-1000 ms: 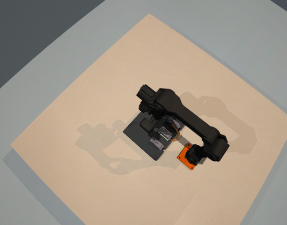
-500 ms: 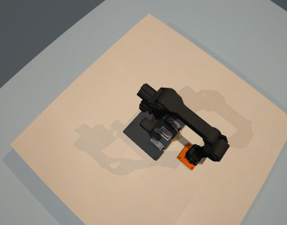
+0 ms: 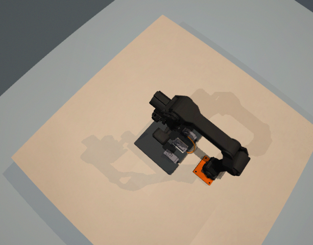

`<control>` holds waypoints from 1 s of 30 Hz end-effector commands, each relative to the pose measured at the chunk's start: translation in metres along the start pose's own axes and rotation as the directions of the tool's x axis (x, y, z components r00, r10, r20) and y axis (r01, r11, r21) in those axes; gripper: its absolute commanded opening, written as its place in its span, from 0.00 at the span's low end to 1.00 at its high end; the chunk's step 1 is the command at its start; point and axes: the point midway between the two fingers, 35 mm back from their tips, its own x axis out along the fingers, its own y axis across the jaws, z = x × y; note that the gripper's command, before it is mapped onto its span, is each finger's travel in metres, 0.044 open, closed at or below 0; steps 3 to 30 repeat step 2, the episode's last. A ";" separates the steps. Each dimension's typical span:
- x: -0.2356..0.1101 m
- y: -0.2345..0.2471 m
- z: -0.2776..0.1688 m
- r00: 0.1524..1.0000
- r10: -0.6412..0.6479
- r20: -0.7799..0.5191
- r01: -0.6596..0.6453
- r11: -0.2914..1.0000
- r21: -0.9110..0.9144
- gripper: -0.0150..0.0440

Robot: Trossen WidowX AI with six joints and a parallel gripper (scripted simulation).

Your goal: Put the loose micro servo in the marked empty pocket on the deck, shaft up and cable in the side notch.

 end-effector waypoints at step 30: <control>0.000 0.000 0.000 1.000 -0.002 -0.003 0.002 1.000 -0.004 1.00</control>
